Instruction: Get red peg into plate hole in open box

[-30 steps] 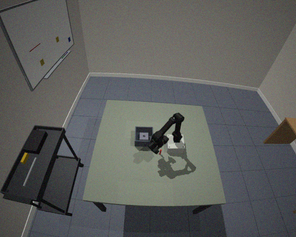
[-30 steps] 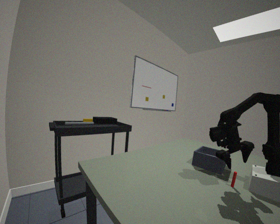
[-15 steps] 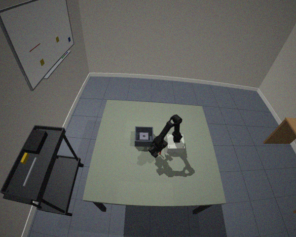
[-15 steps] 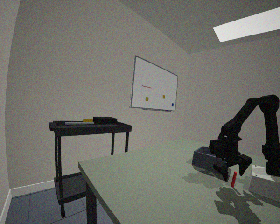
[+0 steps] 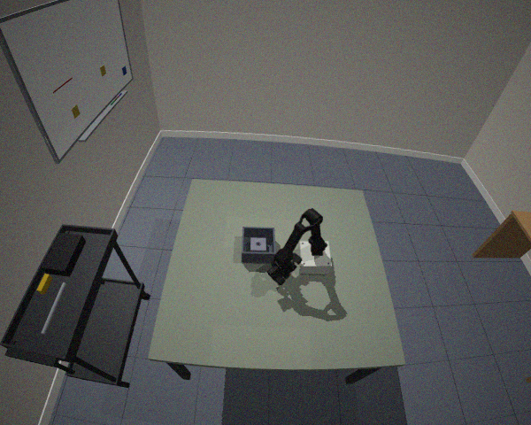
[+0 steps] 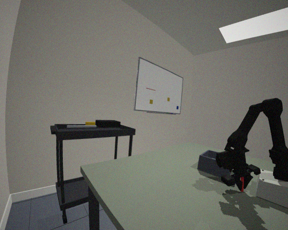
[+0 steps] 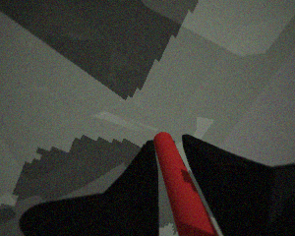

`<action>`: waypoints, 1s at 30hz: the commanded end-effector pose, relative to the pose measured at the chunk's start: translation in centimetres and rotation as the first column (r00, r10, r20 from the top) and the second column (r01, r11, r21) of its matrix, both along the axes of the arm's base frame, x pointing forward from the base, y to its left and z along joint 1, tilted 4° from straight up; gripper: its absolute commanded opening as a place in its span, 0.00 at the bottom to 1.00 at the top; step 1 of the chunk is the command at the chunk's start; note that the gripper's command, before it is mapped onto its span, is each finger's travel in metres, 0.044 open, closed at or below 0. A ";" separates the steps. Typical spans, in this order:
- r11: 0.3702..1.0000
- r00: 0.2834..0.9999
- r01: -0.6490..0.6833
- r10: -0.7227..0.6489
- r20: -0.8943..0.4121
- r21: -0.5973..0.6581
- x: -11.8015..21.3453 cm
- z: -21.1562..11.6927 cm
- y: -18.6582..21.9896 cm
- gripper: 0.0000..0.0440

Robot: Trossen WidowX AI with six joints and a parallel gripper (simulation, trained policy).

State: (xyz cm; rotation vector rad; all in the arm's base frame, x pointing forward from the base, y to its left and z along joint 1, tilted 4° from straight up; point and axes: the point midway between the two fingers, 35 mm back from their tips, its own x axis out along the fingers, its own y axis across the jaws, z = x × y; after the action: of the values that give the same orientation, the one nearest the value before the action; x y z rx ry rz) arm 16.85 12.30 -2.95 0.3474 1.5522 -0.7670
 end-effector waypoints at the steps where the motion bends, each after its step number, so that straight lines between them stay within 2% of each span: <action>1: 1.000 1.000 -0.003 0.003 -0.028 -0.014 -0.4 -0.2 -0.2 0.06; 2: 1.000 0.999 -0.004 0.003 -0.035 -0.019 -0.5 -0.2 -0.3 0.02; 4: 1.000 1.000 -0.010 0.009 -0.012 -0.026 0.0 0.3 -0.3 0.00; 20: 0.998 0.995 -0.016 0.022 0.099 -0.065 3.3 7.1 -1.2 0.00; 30: 0.995 0.982 0.058 -0.043 0.186 -0.076 6.1 11.4 -2.7 0.00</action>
State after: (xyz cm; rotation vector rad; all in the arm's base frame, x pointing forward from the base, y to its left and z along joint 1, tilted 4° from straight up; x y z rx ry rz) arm 22.38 10.14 7.57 0.3734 1.3617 -0.7982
